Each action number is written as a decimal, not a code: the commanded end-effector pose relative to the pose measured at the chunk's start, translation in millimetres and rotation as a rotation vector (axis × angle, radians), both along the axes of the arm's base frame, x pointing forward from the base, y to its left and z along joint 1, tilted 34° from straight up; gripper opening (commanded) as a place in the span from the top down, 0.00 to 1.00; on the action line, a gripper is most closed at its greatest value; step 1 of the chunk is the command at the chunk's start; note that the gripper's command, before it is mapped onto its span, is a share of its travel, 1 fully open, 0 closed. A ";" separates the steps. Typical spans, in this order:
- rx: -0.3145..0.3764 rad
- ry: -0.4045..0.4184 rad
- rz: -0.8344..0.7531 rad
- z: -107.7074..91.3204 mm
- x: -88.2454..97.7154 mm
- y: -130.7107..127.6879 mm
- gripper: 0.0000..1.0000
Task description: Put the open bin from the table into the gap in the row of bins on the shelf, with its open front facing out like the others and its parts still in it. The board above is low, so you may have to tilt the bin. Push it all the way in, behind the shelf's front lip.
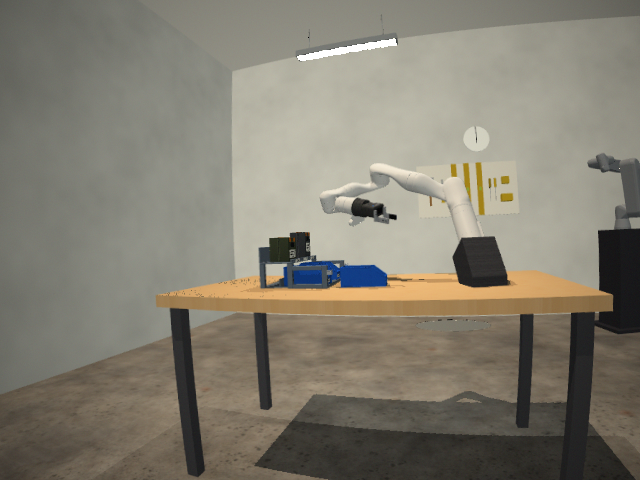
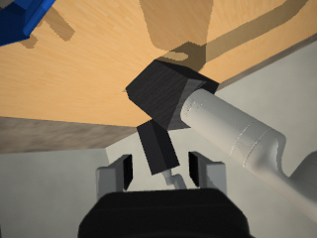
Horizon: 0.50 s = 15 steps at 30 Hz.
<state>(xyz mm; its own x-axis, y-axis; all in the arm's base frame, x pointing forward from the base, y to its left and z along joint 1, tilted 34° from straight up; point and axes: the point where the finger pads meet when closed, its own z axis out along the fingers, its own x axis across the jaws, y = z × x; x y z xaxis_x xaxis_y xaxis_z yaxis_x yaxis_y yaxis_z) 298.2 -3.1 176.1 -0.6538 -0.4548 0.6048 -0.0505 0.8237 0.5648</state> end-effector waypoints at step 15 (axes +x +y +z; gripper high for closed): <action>-0.057 -0.023 0.050 -12.1 -1.7 -2.7 0.00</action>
